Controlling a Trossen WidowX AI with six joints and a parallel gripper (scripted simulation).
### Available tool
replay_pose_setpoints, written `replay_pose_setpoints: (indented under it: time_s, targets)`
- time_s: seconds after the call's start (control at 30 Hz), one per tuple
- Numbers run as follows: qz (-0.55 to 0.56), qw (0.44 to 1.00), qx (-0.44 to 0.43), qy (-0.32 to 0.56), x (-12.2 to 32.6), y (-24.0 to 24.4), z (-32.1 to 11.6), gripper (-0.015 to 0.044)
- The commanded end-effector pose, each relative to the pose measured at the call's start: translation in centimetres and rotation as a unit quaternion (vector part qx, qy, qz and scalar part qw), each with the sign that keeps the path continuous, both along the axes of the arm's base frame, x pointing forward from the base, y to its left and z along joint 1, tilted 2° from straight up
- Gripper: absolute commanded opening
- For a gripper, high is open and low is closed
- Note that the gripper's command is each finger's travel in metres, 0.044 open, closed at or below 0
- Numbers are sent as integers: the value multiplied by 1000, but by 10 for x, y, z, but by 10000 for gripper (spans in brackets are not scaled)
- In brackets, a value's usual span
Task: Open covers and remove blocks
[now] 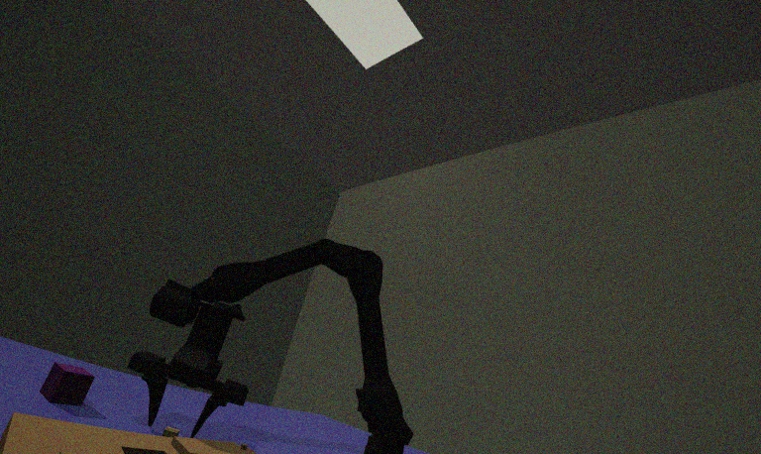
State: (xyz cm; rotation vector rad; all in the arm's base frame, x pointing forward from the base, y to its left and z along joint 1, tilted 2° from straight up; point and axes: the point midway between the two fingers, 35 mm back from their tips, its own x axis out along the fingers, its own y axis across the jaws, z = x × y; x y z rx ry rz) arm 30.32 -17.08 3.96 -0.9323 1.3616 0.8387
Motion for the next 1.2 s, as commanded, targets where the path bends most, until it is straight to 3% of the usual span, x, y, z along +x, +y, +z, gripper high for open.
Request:
replay_pose_setpoints:
  time_s: [0.0,0.03,0.87,1.17]
  targets:
    - [0,1000,0,0,0,0,1,421]
    - [0,1000,0,0,0,0,2,440]
    - [3,1000,3,0,-4,4,76,440]
    - [-157,988,13,-7,18,41,76,204]
